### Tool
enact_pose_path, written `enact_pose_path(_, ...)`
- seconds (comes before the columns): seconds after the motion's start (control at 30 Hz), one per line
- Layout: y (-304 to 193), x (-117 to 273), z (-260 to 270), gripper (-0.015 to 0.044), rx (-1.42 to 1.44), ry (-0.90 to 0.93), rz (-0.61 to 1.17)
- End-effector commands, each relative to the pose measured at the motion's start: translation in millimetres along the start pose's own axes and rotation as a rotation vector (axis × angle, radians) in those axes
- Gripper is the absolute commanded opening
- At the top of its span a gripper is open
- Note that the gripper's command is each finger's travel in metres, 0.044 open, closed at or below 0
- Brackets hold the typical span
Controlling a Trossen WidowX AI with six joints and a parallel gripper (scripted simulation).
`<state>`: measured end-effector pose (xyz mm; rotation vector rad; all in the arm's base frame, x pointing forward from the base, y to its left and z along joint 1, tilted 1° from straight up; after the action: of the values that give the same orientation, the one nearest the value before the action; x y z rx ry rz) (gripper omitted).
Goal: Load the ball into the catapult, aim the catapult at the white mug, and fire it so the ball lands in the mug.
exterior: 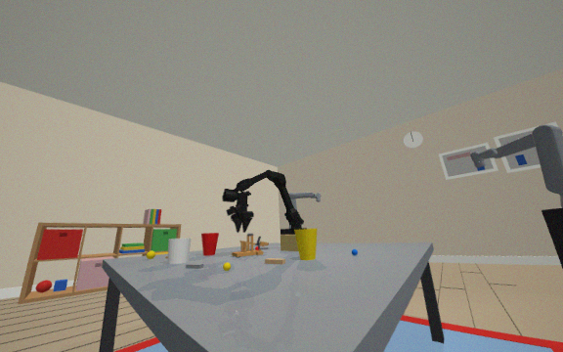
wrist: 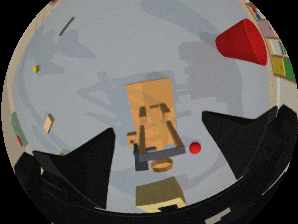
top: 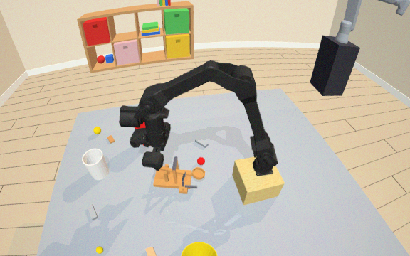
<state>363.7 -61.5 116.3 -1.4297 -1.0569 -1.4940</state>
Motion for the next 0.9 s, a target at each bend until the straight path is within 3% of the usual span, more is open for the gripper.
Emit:
enact_pose_path(0.0, -4.4, -31.9, -0.8, 0.0440, -0.002, -0.005, 0.022)
enact_pose_path(0.87, -5.0, -65.1, -1.0, 0.0440, -0.002, -0.005, 0.022)
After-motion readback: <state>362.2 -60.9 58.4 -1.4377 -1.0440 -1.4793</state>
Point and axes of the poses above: the point midway between the two fingers, 35 mm back from their tips, its own x axis back along the fingers, its own z axis across the jaws, y = z × x, the point moved 5 cm from there along x, back along the fingers, and after that the axes turned 10 degrees about -x, right-handed, at the moved point
